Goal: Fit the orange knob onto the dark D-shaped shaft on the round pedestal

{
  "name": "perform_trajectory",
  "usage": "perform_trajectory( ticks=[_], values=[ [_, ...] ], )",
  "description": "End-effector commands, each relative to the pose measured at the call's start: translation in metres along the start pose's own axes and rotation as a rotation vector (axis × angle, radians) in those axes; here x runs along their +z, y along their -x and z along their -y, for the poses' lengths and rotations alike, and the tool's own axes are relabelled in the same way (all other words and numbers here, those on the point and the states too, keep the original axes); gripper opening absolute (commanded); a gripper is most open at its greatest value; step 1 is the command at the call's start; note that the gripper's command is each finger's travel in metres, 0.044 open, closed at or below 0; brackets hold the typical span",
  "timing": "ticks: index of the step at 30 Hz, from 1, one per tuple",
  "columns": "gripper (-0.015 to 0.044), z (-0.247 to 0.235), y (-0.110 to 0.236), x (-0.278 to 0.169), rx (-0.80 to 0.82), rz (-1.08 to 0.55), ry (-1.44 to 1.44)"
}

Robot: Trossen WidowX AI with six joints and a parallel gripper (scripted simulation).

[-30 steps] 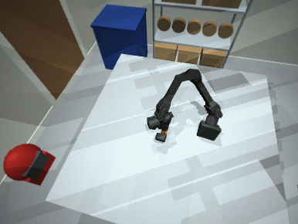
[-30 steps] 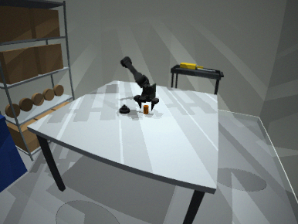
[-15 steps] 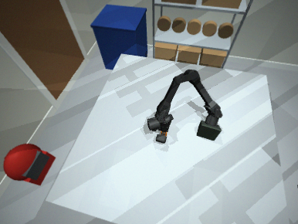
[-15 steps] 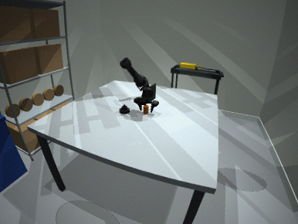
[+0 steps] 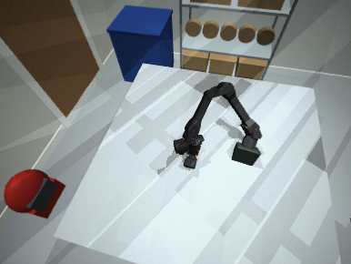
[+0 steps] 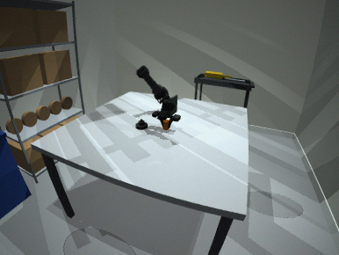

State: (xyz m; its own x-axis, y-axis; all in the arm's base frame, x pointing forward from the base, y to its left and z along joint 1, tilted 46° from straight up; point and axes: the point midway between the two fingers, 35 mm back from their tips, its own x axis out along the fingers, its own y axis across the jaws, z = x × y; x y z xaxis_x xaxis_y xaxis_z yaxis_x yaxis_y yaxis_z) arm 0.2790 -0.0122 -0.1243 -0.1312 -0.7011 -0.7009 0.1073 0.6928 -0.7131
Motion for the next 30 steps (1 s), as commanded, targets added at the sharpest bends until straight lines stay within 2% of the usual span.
perform_trajectory(
  ticks=[1, 3, 4, 20, 30],
  values=[
    [0.0059, 0.0, 0.004, 0.001, -0.001, 0.002, 0.005],
    [0.0006, -0.002, 0.016, 0.003, 0.002, 0.002, 0.006],
    [0.0, -0.003, 0.022, 0.005, 0.003, 0.002, 0.006],
    [0.0, -0.002, 0.136, 0.001, 0.005, 0.0, 0.007],
    [0.0, 0.008, 0.138, 0.006, 0.009, 0.001, 0.008]
  ],
)
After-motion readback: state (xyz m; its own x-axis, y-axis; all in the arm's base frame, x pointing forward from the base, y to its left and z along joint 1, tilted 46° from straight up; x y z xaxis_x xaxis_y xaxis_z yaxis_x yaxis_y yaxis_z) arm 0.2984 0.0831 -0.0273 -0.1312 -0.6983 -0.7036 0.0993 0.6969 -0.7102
